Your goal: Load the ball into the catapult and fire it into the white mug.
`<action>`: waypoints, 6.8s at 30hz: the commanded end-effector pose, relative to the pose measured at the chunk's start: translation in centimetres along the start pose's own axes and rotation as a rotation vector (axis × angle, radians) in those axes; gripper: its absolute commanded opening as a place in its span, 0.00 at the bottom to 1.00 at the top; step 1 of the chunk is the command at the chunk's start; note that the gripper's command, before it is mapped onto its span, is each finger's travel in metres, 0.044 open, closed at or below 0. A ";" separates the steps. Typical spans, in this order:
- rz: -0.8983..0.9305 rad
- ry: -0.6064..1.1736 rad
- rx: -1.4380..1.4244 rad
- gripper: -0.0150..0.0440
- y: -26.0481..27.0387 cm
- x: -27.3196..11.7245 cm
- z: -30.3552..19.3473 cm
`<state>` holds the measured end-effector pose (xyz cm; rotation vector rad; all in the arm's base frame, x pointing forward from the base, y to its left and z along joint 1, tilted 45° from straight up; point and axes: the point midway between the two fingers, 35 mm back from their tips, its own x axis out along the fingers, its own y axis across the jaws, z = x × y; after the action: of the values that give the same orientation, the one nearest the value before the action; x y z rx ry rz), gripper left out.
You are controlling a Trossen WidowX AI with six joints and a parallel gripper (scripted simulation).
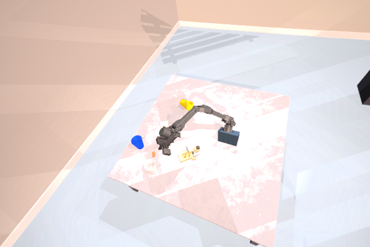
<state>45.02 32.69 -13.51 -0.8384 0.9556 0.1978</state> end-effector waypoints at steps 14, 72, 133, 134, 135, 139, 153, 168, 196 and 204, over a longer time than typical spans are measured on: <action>-0.013 0.081 -0.240 0.25 2.3 -0.7 -3.4; 0.023 0.742 -2.109 0.25 4.8 -10.3 -26.2; 0.046 0.880 -2.387 0.25 3.6 -7.3 -33.5; 0.046 0.881 -2.387 0.25 3.6 -7.2 -33.6; 0.046 0.881 -2.387 0.25 3.6 -7.1 -33.7; 0.046 0.881 -2.387 0.25 3.6 -6.7 -34.2; 0.046 0.882 -2.387 0.25 3.3 -5.4 -36.0; 0.048 0.863 -2.386 0.25 7.2 -8.1 -32.3; 0.047 0.667 -2.018 1.00 10.5 -9.3 -25.8; 0.045 0.575 -1.800 1.00 10.6 -7.9 -23.3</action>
<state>19.26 24.37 -19.81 -2.7115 1.1945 0.9965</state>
